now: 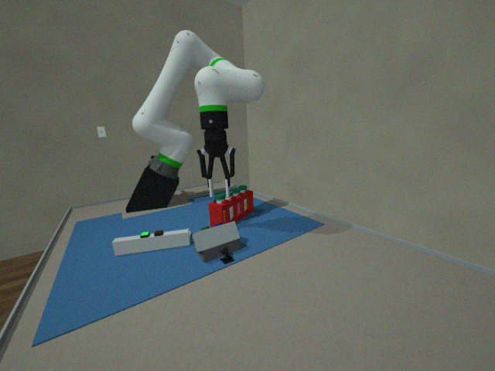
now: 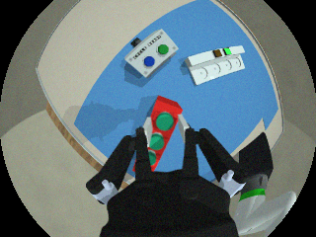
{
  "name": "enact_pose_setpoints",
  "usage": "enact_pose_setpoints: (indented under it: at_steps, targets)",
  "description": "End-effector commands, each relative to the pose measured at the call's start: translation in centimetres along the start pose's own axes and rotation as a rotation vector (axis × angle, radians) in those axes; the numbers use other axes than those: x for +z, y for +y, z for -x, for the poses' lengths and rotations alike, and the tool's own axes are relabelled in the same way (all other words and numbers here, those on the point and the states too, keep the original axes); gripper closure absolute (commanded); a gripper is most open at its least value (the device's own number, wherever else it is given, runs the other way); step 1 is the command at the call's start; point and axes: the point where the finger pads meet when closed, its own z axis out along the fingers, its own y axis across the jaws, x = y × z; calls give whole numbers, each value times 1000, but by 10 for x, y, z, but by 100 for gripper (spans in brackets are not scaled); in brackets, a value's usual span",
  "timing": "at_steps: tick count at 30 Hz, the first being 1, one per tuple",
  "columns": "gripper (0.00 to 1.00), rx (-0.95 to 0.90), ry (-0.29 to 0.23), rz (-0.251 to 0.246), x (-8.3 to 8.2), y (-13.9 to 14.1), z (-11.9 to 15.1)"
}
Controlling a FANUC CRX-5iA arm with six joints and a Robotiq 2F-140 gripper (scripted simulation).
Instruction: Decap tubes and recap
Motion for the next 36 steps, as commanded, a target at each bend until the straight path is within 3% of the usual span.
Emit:
enact_pose_setpoints:
  at_steps: [1,25,26,36]
  targets:
    - [65,0,0,0,0,0,0]
    - [65,66,0,0,7,0,0]
    - [100,66,0,0,7,0,0]
    - [100,66,0,0,7,0,0]
